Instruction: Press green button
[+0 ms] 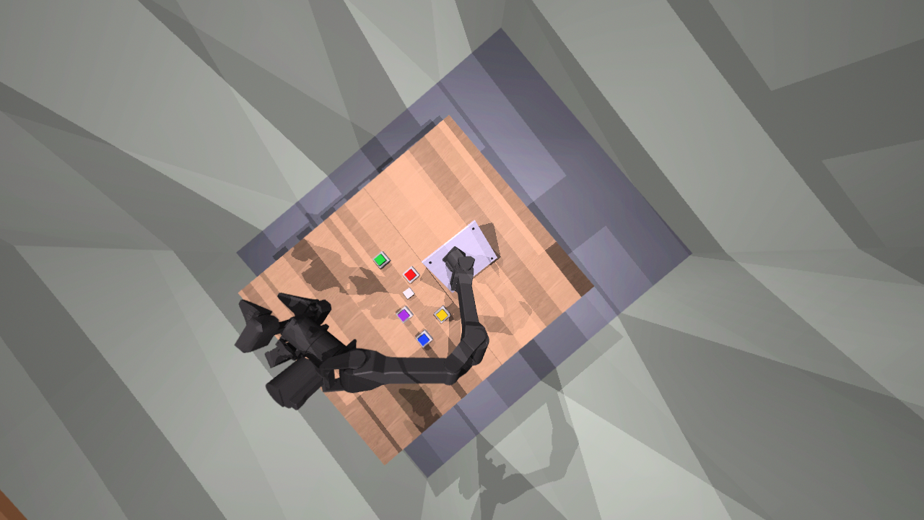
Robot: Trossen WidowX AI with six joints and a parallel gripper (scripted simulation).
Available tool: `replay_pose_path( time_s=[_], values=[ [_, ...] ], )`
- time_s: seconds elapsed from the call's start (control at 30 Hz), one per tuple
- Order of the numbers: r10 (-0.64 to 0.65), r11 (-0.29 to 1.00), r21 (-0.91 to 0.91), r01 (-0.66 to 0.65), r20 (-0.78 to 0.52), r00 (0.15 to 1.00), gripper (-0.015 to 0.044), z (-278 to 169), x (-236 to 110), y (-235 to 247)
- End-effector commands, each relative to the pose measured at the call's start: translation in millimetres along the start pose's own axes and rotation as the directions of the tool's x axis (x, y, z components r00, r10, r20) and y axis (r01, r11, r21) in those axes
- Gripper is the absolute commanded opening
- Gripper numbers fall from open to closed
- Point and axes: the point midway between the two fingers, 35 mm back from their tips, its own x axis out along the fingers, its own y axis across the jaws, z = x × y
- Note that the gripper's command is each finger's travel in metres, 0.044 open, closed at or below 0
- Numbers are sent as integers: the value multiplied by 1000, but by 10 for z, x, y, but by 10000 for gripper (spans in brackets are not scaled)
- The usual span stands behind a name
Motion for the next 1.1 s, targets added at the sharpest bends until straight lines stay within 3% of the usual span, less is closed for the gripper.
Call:
replay_pose_path(
  time_s=[0.0, 0.17, 0.3, 0.5, 0.67, 1.0, 1.07],
  values=[
    [229, 973, -17, -229, -1, 973, 400, -76, 403, 640],
    [481, 876, -9, -481, 1, 877, 400, -200, 697, 1396],
    [672, 741, 24, -671, 6, 741, 400, -332, 809, 2034],
    [899, 428, 127, -895, 43, 436, 400, -562, 736, 2998],
    [984, 103, 250, -963, 119, 136, 400, -730, 475, 3679],
    [984, 93, 254, -963, 122, 127, 400, -735, 465, 3696],
    [984, 93, 254, -963, 123, 127, 348, -709, 491, 3834]
  ],
)
